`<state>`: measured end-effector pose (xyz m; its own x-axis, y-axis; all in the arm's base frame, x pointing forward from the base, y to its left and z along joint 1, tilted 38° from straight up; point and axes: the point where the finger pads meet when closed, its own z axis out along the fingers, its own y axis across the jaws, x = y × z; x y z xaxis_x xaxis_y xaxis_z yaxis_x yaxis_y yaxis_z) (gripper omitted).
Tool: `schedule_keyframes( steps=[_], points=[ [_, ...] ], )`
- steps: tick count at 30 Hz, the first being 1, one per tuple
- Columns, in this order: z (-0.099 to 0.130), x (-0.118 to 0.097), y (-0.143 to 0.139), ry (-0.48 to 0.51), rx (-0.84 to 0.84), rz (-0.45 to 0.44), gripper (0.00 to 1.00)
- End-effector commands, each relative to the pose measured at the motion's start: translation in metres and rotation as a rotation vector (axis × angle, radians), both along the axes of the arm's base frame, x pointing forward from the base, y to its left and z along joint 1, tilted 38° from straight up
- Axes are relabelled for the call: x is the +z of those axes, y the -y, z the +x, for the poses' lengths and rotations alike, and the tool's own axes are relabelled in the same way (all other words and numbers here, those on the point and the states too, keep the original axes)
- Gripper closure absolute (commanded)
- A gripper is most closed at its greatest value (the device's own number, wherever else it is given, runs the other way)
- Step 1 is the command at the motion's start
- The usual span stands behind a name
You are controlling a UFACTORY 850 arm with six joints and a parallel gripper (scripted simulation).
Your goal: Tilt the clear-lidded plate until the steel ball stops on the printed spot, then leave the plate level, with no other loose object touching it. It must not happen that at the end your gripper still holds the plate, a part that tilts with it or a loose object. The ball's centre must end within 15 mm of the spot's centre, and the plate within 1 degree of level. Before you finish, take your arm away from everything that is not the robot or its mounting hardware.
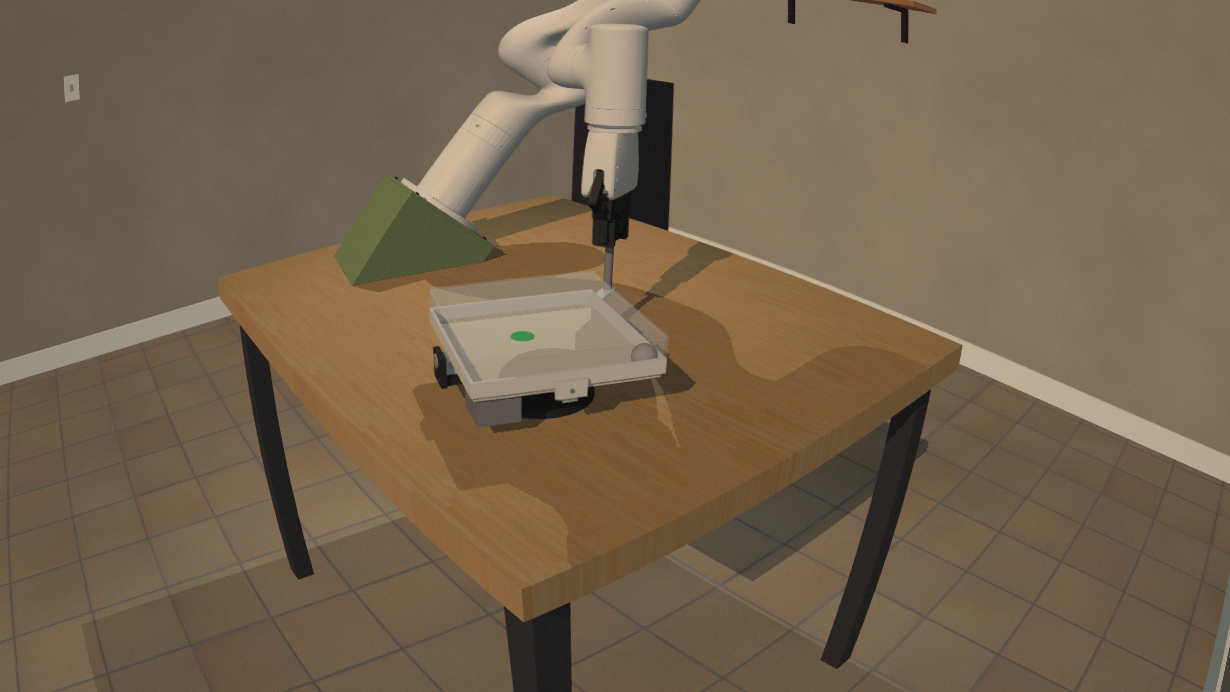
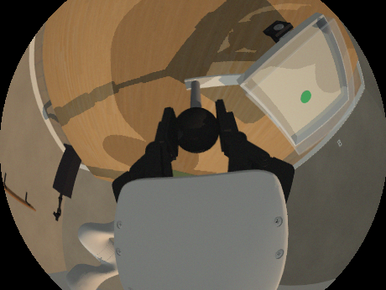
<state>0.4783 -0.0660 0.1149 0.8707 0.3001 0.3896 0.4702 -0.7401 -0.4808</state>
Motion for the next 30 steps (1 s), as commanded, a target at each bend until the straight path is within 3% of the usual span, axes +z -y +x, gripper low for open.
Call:
schedule_keyframes(
  steps=[1, 30],
  points=[
    [0.0005, 0.0004, 0.0005, 0.001, 0.0, -0.001, 1.0],
    [-0.0015, -0.0005, 0.0011, 0.001, 0.0, -0.001, 1.0]
  ],
)
